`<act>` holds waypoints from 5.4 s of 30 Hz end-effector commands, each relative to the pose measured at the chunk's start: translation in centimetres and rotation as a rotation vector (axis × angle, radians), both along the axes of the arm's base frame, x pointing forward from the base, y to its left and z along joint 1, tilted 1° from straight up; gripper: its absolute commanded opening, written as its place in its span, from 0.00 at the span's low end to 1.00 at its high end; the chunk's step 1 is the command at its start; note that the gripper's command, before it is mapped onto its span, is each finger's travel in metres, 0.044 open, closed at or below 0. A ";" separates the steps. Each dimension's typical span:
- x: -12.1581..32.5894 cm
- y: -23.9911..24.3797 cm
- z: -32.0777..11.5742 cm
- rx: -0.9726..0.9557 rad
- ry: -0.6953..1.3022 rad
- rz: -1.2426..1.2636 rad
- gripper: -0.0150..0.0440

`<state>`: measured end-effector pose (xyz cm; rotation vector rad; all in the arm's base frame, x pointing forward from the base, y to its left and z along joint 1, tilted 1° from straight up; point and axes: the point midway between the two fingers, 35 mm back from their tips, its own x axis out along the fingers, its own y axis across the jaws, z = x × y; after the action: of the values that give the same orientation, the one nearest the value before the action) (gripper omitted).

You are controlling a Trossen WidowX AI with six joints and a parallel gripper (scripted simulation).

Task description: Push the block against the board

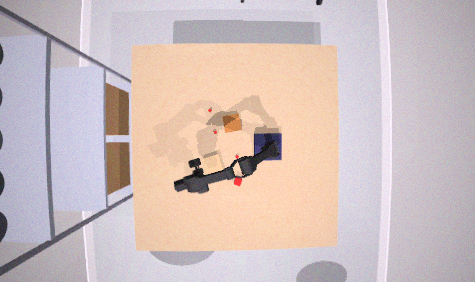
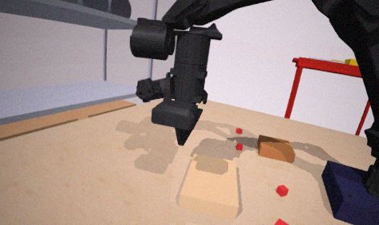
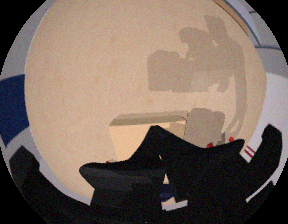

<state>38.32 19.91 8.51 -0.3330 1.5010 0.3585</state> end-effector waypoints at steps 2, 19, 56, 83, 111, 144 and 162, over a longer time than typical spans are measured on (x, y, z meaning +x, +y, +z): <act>0.8 0.4 -0.1 0.003 0.006 0.003 0.25; 2.3 1.0 1.5 0.002 0.000 0.000 0.25; 2.1 0.9 4.8 0.003 0.005 0.003 0.25; -8.9 -33.0 -0.1 -0.024 0.018 -0.082 0.25; -19.1 -37.5 -9.0 -0.024 0.022 -0.112 0.25; -15.2 -36.5 -8.9 -0.023 0.020 -0.112 0.25; -18.0 -37.6 -9.0 -0.024 0.022 -0.112 0.25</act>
<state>20.93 -17.63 -0.43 -0.2631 1.5430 0.2511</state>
